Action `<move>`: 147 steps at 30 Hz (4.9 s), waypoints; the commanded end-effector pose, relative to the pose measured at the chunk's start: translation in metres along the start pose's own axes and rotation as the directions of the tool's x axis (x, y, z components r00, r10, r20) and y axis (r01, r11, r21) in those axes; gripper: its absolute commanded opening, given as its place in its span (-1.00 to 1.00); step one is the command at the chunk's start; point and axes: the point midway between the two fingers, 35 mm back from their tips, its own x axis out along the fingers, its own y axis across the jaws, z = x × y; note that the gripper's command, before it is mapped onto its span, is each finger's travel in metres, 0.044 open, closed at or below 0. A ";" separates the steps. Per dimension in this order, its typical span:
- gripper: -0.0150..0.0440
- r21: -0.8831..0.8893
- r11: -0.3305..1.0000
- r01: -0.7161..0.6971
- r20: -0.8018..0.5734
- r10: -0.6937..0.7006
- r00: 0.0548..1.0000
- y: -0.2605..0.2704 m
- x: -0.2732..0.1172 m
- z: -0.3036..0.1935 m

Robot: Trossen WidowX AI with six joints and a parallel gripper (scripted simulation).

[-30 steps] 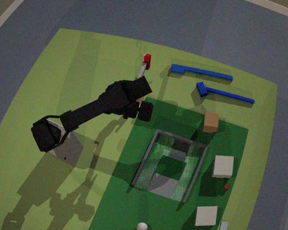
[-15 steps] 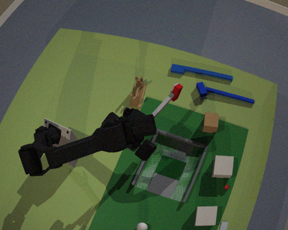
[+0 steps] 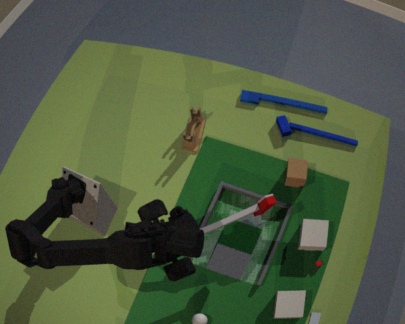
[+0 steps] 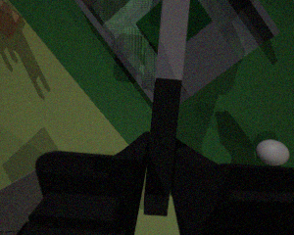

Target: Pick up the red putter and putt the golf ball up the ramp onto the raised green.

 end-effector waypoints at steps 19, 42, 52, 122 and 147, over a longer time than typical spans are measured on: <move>-0.49 0.609 0.773 0.176 -0.150 -0.106 0.983 -0.079 -0.045 -0.170; -0.49 0.714 0.660 0.235 -0.210 -0.119 0.971 -0.085 -0.020 -0.222; -0.49 0.714 0.660 0.235 -0.210 -0.119 0.971 -0.086 -0.013 -0.224; -0.49 0.715 0.662 0.226 -0.205 -0.111 0.972 -0.014 0.014 -0.146; -0.49 0.708 0.670 0.222 -0.208 -0.103 0.973 -0.008 -0.015 -0.139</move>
